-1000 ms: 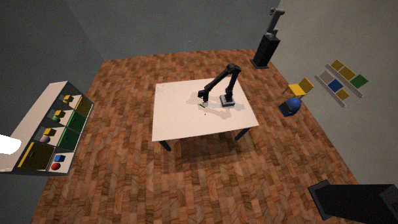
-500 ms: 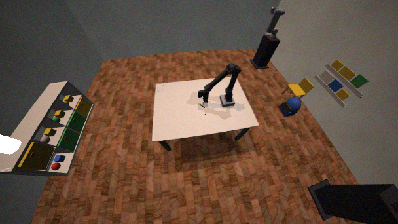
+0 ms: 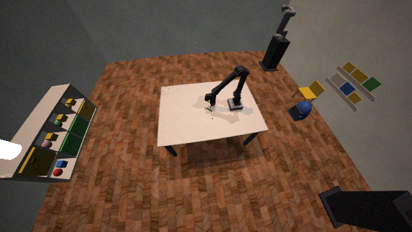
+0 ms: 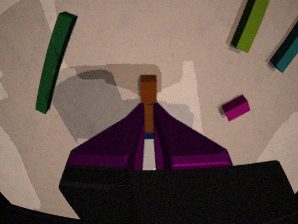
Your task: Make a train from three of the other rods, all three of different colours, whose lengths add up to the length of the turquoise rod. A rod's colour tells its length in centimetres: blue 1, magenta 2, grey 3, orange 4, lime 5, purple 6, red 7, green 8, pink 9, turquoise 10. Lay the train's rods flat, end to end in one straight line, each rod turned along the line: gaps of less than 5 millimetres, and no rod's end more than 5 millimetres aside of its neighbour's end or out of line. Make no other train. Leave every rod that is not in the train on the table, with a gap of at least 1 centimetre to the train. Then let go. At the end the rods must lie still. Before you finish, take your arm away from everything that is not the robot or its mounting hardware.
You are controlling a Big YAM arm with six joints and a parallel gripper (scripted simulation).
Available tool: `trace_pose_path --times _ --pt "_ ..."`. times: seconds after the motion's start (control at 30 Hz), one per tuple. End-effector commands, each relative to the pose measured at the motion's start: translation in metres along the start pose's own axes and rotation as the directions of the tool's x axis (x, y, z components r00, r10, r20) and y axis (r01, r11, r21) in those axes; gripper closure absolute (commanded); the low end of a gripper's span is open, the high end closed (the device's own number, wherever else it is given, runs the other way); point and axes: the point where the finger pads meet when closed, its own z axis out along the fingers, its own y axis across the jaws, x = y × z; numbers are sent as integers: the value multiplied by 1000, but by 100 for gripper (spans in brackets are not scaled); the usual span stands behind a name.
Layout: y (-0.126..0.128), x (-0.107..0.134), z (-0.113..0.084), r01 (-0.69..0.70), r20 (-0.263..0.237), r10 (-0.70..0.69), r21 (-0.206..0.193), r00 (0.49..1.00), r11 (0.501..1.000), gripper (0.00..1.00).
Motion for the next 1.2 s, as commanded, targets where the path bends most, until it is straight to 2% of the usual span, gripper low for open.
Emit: trace_pose_path --times 0.0,0.1,1.17 --pt "-4 0 7 -18 -6 18 4 1000 1000 96" --pt "-4 3 8 -16 -17 16 6 1000 1000 96" --pt "-4 0 11 -15 -10 15 4 1000 1000 96"
